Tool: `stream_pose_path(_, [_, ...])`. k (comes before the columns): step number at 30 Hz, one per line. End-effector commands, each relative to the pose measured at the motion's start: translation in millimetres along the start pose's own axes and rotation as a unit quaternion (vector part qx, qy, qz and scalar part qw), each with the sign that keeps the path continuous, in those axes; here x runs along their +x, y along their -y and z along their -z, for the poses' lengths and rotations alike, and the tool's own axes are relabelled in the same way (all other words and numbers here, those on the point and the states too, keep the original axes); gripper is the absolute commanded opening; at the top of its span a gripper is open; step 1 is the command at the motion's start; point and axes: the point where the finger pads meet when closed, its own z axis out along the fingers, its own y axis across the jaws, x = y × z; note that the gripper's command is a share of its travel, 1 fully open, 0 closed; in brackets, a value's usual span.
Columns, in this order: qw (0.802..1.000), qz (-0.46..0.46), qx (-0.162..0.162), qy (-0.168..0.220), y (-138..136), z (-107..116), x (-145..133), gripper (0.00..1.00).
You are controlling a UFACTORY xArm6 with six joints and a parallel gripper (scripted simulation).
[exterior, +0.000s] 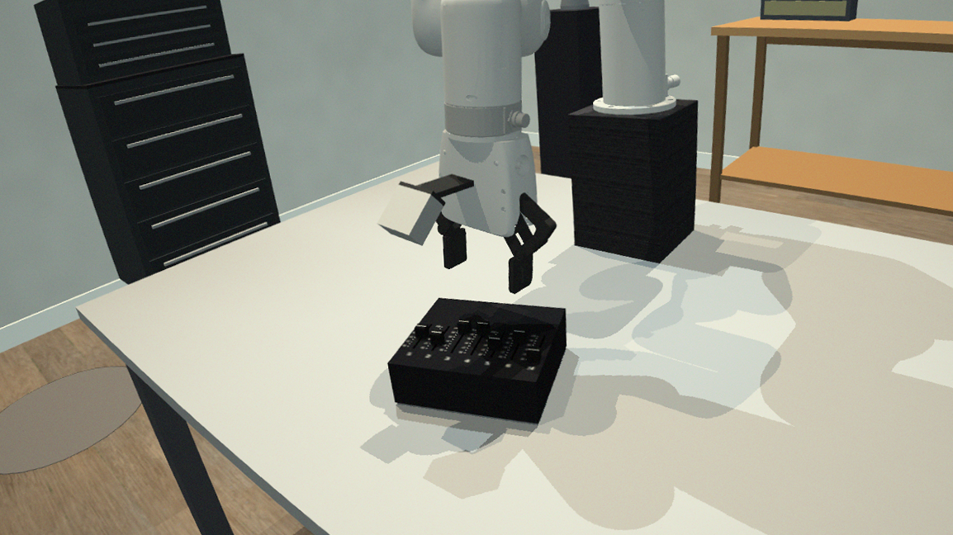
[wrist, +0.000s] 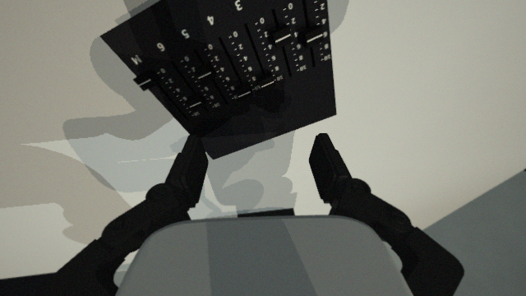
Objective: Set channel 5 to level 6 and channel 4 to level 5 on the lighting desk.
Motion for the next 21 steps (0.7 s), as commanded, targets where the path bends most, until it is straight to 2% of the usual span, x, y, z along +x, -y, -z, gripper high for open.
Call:
stream_pose_path(1, [0.99,0.136,0.025,0.007,-0.5,-4.9,-0.8,1.0])
stream_pose_path(3, [0.982,0.185,0.031,0.008,-0.5,-5.9,-1.4,1.0])
stream_pose_path(9, [0.981,0.192,0.031,0.008,-0.5,-6.4,-1.6,1.0])
stream_pose_path(10, [0.981,0.192,0.031,0.008,-0.5,-6.4,-1.6,0.0])
stream_pose_path(21, [0.981,0.192,0.031,0.008,-0.5,-6.4,-1.6,0.0])
